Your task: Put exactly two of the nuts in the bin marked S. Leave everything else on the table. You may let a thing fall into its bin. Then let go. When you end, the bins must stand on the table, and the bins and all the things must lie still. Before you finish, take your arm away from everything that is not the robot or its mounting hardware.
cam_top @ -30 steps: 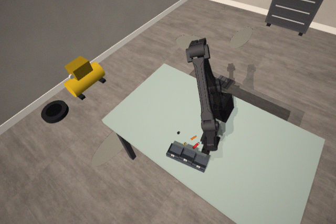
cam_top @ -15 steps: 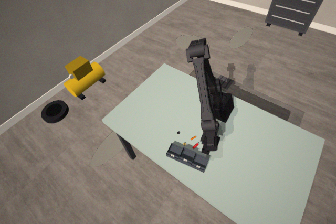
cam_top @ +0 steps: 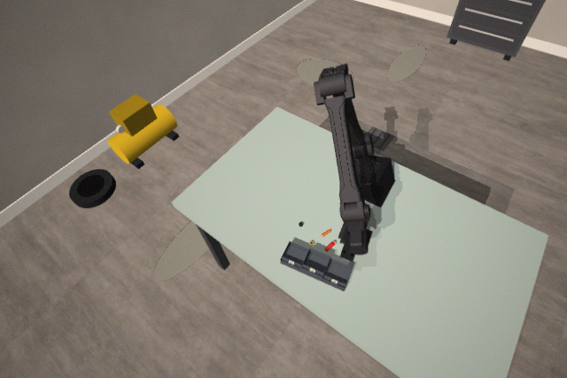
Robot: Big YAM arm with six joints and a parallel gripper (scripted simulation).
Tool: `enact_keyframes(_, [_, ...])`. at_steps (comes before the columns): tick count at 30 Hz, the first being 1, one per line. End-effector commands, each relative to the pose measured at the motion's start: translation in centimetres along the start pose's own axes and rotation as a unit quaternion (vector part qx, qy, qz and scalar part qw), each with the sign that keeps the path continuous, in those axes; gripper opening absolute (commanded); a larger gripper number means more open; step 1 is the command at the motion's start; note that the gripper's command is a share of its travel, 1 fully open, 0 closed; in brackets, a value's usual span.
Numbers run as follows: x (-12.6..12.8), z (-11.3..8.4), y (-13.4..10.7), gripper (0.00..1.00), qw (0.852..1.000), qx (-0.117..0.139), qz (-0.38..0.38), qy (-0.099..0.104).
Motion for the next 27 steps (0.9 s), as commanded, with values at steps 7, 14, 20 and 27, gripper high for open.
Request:
enact_keyframes(7, [-2.3,-2.6,3.0,0.11,0.999,-0.033,0.011,0.004])
enact_keyframes(14, [-5.3,-2.6,4.0,0.11,0.999,-0.033,0.011,0.003])
enact_keyframes(20, [-8.9,-2.7,5.2,0.11,0.999,-0.034,0.011,0.000])
enact_keyframes(27, [-12.9,-2.2,6.5,0.11,1.000,-0.027,0.009,-0.002])
Point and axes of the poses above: the point where the finger pads meet when closed, its own z axis out along the fingers, its own x axis across the jaws, y = z × x, the point moved 4 cm from there along -z, back along the fingers, and after that the axes turned 5 degrees about -z, right-handed, at the moved point
